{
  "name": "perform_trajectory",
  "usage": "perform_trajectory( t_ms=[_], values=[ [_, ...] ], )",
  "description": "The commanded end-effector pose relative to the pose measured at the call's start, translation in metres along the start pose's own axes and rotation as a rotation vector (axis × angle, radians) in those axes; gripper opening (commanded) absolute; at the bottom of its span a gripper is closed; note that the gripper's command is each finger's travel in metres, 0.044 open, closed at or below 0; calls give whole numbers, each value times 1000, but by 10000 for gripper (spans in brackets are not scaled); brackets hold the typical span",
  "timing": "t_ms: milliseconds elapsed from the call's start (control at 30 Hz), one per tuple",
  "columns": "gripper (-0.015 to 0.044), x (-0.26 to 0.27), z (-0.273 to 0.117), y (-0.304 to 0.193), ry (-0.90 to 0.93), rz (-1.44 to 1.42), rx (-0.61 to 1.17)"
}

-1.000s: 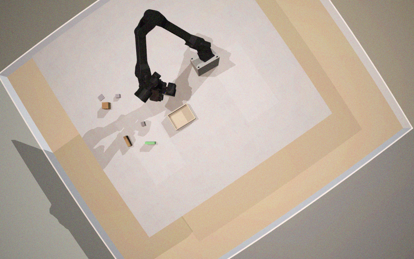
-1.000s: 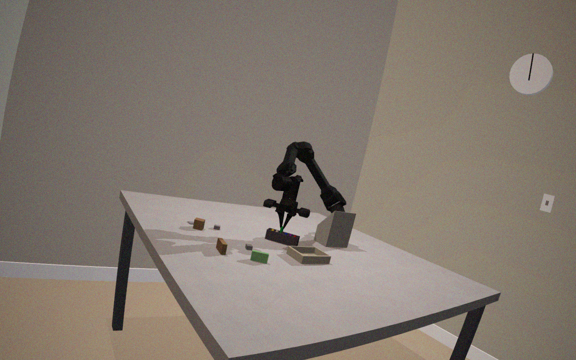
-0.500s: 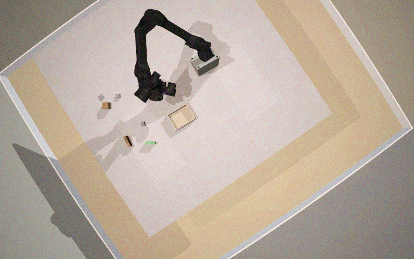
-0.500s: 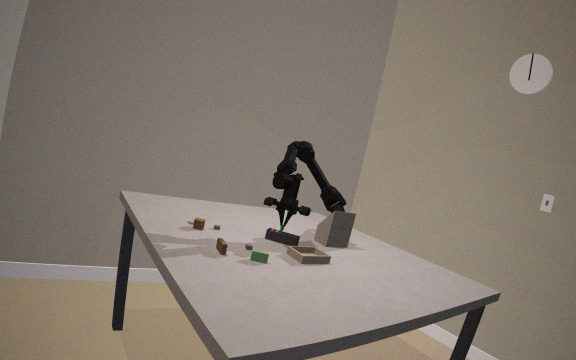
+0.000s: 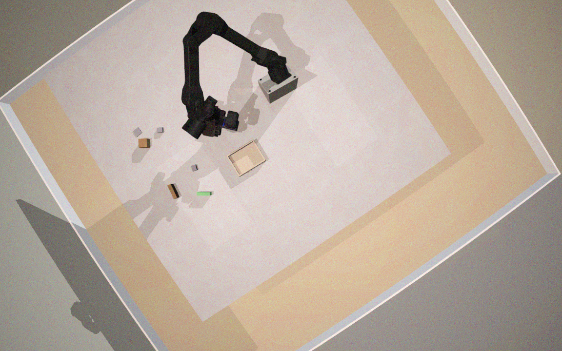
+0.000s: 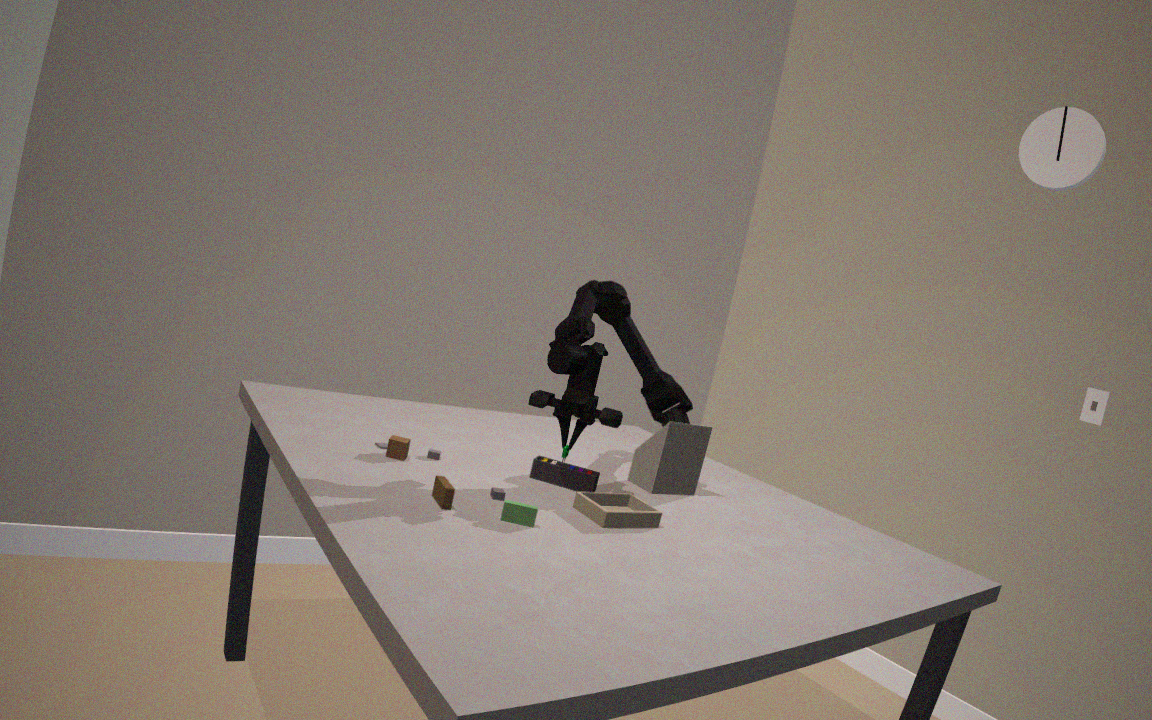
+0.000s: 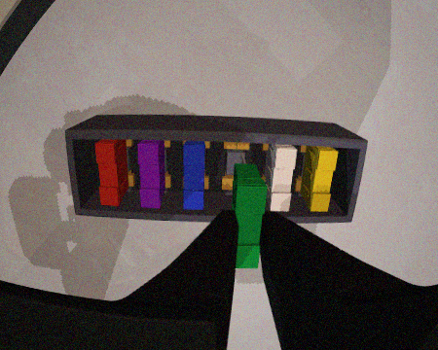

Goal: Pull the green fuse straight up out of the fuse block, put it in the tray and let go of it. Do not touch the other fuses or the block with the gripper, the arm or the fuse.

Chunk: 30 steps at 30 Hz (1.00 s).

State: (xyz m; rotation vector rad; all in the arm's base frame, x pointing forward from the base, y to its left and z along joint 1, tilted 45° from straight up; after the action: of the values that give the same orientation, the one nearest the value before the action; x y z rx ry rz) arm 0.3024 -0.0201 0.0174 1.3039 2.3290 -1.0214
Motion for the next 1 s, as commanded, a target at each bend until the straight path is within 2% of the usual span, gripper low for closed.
perform_trajectory(
  t_ms=[0, 400, 967],
  values=[
    [0, 0, -7, 1, 1, 4, -6],
    [0, 2, -21, 4, 2, 3, -8],
    [0, 74, -29, 68, 14, 1, -22]
  ],
)
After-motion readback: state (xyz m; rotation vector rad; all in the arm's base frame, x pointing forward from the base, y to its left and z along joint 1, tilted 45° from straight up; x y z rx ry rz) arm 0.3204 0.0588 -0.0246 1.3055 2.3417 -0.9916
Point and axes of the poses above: the point midway between the two fingers, 35 mm back from their tips, its own z axis out along the fingers, its own x axis across the jaws, y = z × x, the point moved 4 cm from there along -z, back along the fingers, and after that the axes turned 7 degrees about z, right-handed, at the moved point
